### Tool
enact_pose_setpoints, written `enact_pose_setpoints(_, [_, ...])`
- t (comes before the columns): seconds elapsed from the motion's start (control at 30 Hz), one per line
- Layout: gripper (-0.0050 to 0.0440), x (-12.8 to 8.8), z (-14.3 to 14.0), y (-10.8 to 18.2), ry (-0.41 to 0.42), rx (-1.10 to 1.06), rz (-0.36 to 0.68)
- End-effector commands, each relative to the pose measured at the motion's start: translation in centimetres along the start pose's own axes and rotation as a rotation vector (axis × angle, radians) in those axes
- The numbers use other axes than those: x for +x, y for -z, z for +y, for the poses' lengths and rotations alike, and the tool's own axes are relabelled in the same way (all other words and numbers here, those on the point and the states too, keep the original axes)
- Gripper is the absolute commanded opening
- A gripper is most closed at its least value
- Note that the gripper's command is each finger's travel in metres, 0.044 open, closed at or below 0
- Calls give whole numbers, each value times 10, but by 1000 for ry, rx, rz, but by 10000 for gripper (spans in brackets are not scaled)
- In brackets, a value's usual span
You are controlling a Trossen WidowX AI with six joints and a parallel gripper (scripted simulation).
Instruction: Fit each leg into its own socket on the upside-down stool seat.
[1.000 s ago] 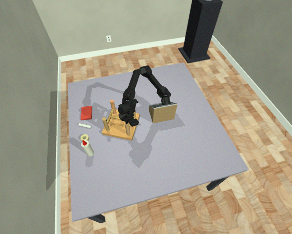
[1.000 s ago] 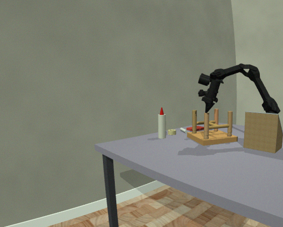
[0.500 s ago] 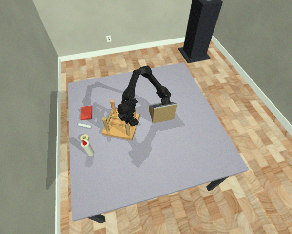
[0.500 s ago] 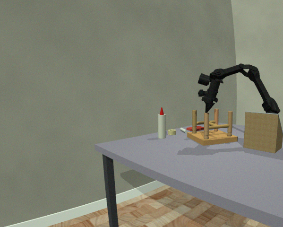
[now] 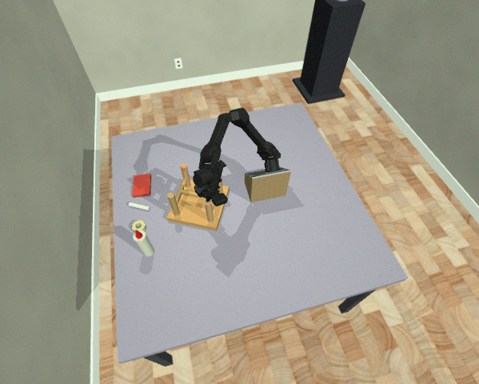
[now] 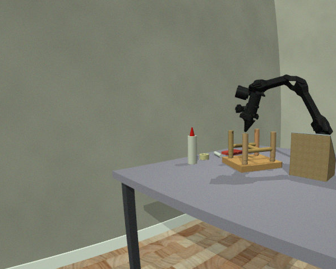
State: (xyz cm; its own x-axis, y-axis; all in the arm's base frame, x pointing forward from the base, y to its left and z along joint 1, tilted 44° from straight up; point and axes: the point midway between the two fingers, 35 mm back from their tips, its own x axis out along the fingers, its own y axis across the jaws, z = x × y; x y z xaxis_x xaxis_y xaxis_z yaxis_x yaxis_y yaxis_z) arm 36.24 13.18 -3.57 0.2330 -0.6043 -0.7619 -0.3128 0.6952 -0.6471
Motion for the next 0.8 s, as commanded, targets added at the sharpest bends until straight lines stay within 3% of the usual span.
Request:
enact_pose_setpoints(0.0, [0, -6, 0, -3, 1, 4, -7])
enact_pose_setpoints(0.3, [0, -19, 1, -7, 0, 3, -22])
enact_pose_setpoints(0.4, [0, -15, 1, -7, 0, 0, -16])
enact_pose_setpoints(0.53, [0, -14, -8, -21, -4, 19, -21])
enact_pose_setpoints(0.77, [0, -9, -59, -78, 2, 112, -40])
